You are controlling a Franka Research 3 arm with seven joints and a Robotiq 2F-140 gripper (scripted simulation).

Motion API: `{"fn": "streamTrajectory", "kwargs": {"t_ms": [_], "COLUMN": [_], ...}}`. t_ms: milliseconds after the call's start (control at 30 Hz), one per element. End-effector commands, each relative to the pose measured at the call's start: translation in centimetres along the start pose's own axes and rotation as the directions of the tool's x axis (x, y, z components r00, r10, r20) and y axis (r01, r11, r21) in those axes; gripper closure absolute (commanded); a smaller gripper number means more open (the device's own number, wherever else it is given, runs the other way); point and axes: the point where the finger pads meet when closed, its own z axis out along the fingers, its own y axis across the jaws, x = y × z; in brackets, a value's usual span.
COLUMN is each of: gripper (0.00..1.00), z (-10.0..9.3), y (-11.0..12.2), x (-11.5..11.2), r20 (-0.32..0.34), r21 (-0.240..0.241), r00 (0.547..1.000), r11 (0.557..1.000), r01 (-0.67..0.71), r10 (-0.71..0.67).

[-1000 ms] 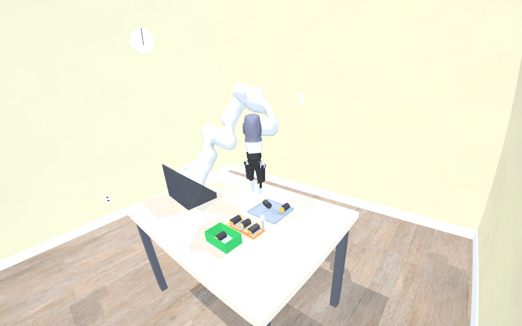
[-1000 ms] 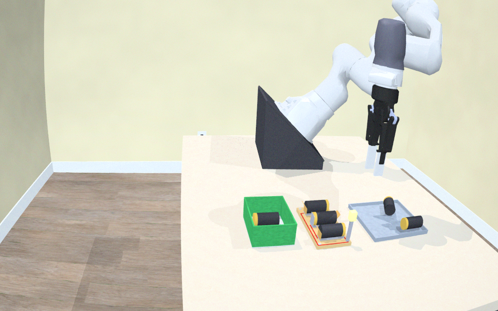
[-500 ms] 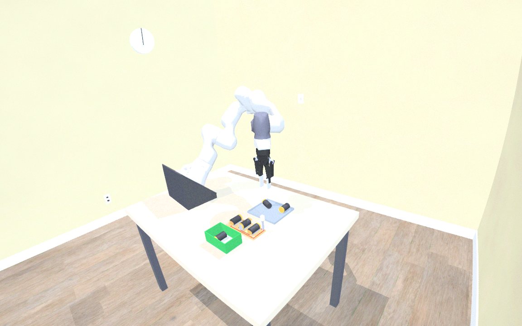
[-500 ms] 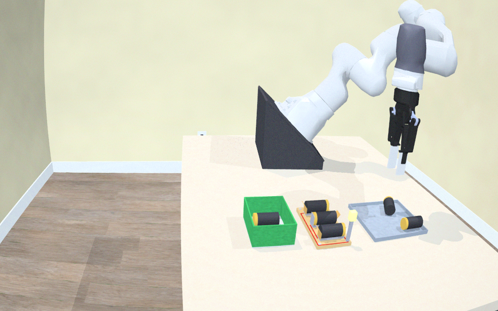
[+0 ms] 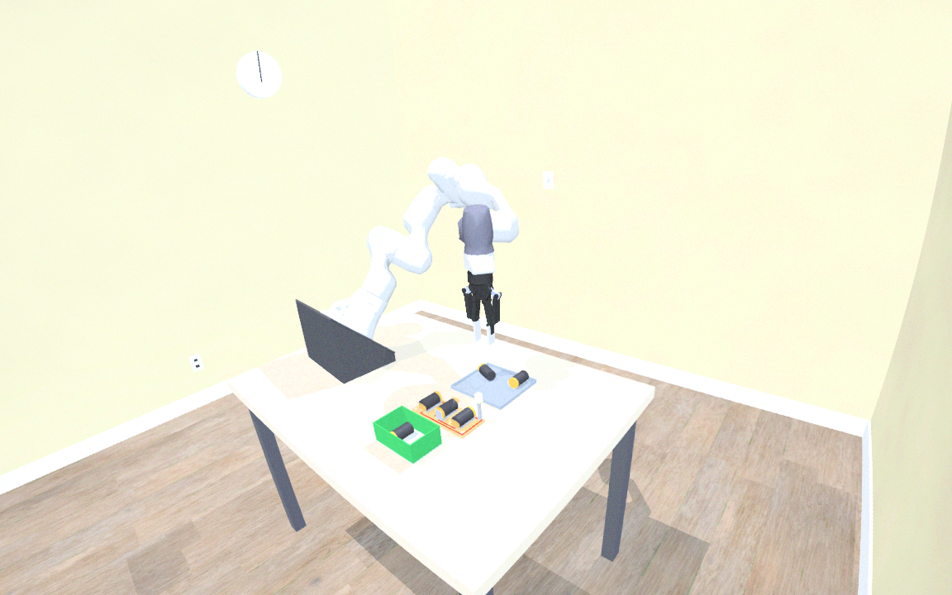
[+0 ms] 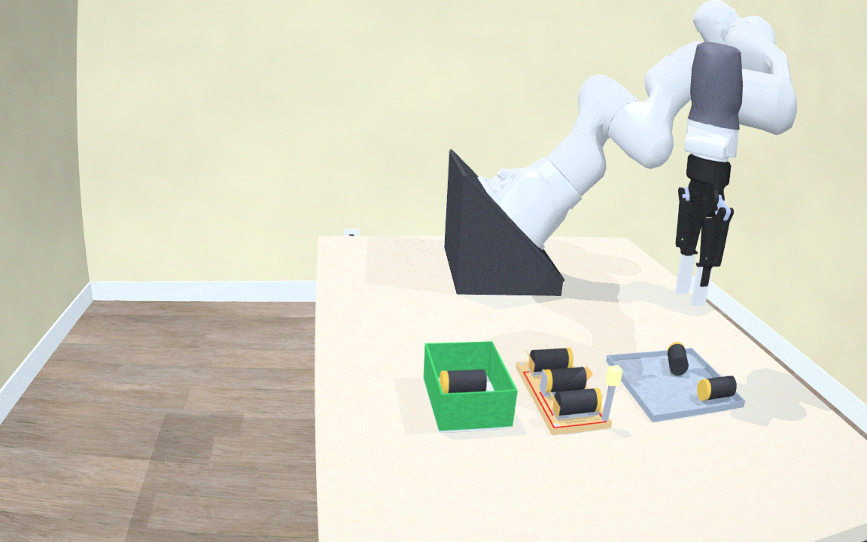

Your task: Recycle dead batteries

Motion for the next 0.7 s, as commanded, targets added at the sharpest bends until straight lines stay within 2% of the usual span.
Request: {"fn": "streamTrajectory", "kwargs": {"t_ms": [0,100,167,367,433,500,567,667], "gripper": [0.71,0.71,0.71,0.71,0.71,0.71,0.71,0.71], "z": [0.01,0.01,0.01,0.01,0.01,0.01,0.01,0.01], "y": [0.04,0.04,0.04,0.04,0.04,0.04,0.04,0.04], "x": [-0.1,-0.1,-0.1,-0.1,-0.1,-0.1,-0.1,-0.1], "r20": [0.003,0.003,0.003,0.001,0.001,0.001,0.001,0.001], "r21": [0.002,0.002,0.003,0.004,0.004,0.004,0.004,0.004], "r00": [0.982,0.93,0.871,0.629,0.629,0.556,0.502,0.459], "r11": [0.982,0.93,0.871,0.629,0.629,0.556,0.502,0.459], "r01": [0.189,0.368,0.491,0.777,0.777,0.831,0.865,0.889], "r10": [-0.189,-0.368,-0.491,-0.777,-0.777,-0.831,-0.865,-0.889]}}
